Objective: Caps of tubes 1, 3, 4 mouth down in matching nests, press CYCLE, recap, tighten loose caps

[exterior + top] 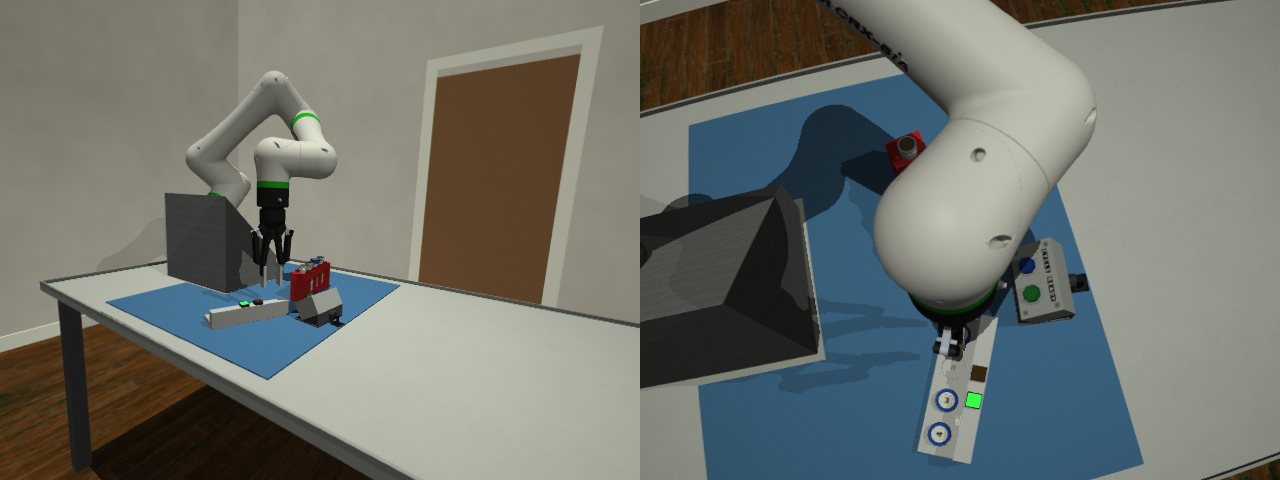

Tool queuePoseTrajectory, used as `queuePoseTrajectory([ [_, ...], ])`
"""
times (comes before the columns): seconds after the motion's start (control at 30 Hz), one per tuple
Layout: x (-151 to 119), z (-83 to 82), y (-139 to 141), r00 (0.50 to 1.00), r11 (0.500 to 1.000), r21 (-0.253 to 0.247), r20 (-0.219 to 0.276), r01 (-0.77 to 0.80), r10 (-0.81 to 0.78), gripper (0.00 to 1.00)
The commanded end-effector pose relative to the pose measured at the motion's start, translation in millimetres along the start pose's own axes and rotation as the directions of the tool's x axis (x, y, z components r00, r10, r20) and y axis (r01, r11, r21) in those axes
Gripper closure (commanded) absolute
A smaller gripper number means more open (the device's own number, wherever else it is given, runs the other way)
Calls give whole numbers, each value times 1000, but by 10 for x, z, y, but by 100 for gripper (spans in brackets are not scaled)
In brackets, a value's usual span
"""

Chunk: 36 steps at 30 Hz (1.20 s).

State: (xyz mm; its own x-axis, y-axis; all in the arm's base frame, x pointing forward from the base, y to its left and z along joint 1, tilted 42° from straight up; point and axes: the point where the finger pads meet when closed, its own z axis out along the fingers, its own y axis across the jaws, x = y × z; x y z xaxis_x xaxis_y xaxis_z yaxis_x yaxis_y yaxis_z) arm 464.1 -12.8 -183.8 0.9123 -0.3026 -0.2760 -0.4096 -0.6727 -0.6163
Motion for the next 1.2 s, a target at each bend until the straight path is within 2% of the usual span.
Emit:
queuePoseTrajectory([
  [0.0, 8, 136, -1, 1000, 1000, 0, -1, 0, 0, 71],
  [0.03, 8, 136, -1, 1000, 1000, 0, -1, 0, 0, 71],
  [0.3, 9, 531, -1, 1000, 1000, 0, -1, 0, 0, 71],
  [1.17, 6, 606, 0, 1000, 1000, 0, -1, 0, 0, 71],
])
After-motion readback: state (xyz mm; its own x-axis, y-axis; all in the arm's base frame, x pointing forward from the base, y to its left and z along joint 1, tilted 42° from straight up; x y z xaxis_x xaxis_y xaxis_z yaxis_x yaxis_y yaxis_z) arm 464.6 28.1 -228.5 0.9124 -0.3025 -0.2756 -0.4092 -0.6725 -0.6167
